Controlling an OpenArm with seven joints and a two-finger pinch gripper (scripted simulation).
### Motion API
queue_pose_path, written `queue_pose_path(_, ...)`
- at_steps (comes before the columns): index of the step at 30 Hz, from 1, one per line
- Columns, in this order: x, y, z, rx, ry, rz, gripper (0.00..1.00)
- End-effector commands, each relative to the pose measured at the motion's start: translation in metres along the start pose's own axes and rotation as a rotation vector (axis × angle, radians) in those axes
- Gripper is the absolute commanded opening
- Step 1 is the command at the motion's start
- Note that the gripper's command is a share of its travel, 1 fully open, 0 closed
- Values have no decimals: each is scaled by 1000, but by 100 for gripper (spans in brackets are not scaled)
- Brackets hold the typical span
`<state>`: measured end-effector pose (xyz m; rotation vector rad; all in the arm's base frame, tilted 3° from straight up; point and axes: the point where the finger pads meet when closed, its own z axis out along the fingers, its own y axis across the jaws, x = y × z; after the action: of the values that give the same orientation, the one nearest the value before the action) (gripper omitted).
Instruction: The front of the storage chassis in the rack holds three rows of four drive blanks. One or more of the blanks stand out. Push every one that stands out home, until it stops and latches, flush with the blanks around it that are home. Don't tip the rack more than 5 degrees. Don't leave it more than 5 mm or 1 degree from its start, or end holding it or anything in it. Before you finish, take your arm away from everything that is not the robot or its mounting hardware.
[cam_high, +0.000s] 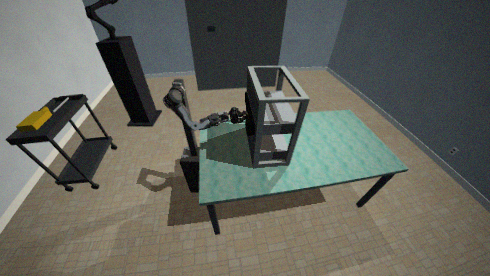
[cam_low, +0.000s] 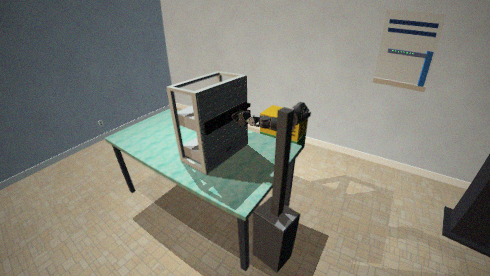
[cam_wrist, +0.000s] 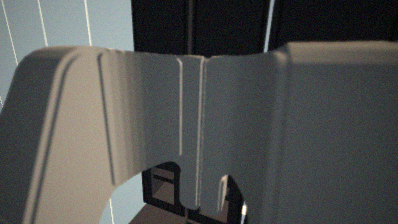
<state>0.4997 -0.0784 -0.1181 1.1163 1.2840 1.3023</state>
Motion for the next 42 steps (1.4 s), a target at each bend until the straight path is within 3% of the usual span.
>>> queue_pose_path(1,0,7,2,-17,2,4,0)
queue_pose_path(42,0,9,5,-19,3,4,0)
